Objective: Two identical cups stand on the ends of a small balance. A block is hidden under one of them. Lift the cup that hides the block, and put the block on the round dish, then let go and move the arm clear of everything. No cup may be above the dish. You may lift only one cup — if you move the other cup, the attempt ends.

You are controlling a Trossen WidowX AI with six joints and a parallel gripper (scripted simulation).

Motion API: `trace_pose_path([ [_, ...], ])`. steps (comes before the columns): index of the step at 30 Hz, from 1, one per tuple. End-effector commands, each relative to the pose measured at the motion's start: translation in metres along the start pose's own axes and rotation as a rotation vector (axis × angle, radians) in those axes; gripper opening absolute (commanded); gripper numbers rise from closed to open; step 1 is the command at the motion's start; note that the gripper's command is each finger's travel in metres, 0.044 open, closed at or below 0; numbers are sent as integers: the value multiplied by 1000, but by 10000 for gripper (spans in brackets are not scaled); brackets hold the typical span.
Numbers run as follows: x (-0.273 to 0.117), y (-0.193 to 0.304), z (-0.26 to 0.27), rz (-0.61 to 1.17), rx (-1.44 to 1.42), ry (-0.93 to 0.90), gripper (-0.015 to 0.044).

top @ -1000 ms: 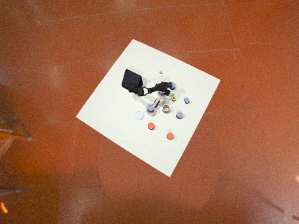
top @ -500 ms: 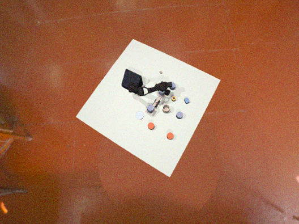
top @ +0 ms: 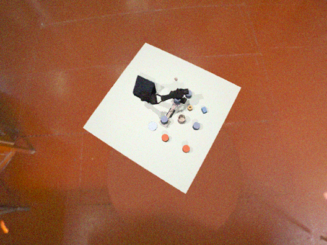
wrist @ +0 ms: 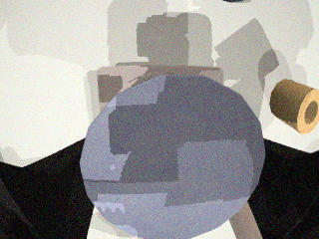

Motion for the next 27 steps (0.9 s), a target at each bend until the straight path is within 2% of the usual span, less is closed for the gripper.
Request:
trace_pose_path([
  [1,-8,-2,-2,-10,5,8,0],
  [27,-41,-4,-4,-12,4,7,0],
])
Point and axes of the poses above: the point midway between the two fingers, 35 mm back from their tips, its own x axis out along the fingers, its own z axis across the jaws, y = z × x, the point moved 4 cm from there along -x, back along the fingers
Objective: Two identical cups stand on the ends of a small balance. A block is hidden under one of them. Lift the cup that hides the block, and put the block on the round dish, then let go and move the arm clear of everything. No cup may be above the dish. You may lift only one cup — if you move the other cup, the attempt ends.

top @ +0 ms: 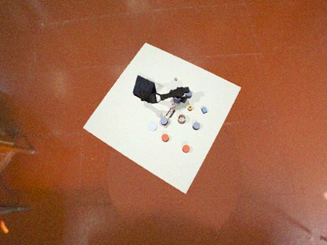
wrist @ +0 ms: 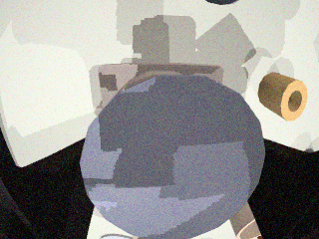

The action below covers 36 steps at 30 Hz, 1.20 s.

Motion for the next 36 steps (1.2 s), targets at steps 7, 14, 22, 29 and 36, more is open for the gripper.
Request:
trace_pose_path([
  [7,-20,-6,-2,-26,8,19,0],
  [14,-29,-5,-2,-26,8,19,0],
  [22,-39,-5,-1,-26,8,19,0],
  [29,-48,-4,0,-26,8,19,0],
  [36,-57,-4,1,-26,8,19,0],
])
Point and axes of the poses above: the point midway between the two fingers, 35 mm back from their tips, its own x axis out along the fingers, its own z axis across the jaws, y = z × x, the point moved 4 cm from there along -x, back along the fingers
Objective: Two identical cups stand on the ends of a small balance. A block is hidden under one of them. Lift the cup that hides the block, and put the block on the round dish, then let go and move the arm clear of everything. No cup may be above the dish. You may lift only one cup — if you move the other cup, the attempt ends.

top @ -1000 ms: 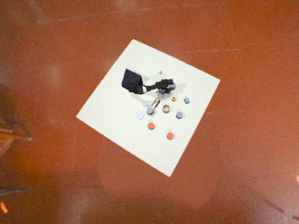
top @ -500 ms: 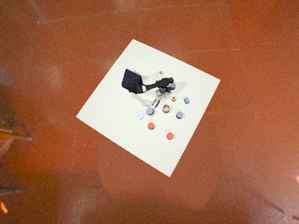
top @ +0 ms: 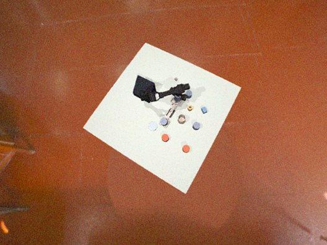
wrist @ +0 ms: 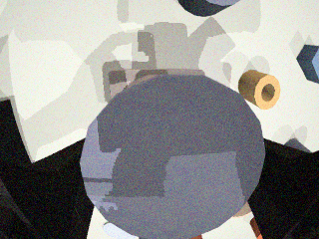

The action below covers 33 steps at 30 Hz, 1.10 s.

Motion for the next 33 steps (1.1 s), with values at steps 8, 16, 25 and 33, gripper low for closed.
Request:
trace_pose_path([
  [8,-18,-1,1,-11,4,8,0],
  [16,-29,1,3,-10,4,8,0],
  [25,-26,2,4,2,0,0,0],
  [33,-26,2,4,2,0,0,0],
])
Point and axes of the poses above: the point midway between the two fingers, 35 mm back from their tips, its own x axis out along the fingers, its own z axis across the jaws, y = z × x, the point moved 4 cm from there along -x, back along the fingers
